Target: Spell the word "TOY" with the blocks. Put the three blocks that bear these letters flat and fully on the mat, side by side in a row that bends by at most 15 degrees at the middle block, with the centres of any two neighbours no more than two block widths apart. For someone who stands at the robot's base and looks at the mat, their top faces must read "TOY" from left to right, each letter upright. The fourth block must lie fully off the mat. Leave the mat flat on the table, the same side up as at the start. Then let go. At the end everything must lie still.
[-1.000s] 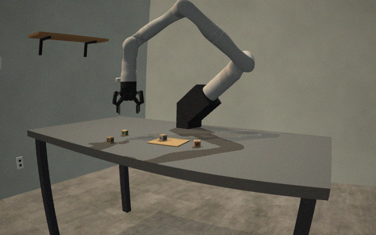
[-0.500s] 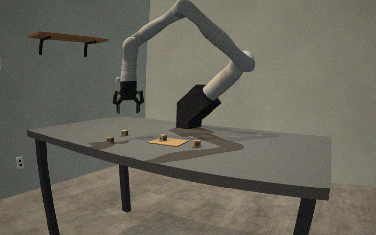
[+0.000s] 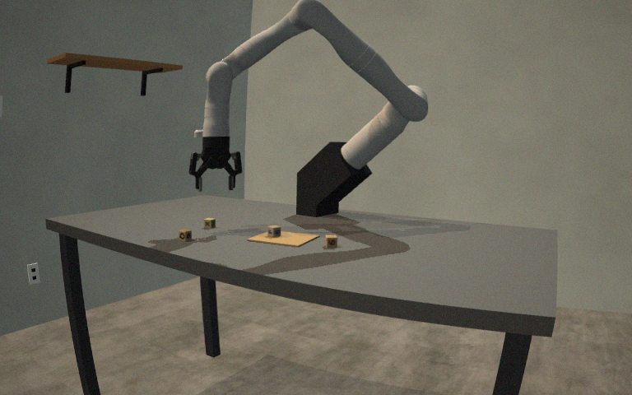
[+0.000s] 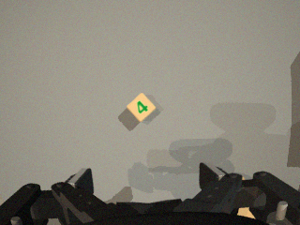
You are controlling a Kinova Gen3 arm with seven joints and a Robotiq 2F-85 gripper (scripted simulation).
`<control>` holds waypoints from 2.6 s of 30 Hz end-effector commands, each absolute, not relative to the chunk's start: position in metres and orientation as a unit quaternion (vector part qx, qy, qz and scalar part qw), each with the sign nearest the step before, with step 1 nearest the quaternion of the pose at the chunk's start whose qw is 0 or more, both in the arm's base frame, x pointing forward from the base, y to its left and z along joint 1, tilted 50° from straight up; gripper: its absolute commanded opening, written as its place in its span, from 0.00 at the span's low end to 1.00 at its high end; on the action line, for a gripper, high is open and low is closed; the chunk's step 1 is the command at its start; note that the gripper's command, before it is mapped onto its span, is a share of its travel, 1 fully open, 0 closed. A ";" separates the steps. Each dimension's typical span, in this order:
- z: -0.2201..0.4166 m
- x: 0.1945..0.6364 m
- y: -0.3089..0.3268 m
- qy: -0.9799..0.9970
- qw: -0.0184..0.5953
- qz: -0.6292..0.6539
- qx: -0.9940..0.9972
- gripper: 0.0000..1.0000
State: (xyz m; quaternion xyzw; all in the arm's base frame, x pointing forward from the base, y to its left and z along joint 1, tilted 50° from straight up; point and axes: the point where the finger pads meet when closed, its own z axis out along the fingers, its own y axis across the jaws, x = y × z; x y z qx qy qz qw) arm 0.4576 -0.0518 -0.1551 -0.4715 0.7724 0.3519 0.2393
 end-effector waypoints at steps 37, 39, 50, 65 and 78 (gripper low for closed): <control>0.019 0.472 0.044 0.805 0.234 0.380 -0.390 1.00; 0.040 0.465 0.059 0.811 0.227 0.384 -0.378 1.00; 0.114 0.409 0.126 0.842 0.179 0.393 -0.324 1.00; 0.124 0.395 0.137 0.849 0.167 0.391 -0.313 1.00; 0.118 0.396 0.145 0.849 0.168 0.391 -0.313 1.00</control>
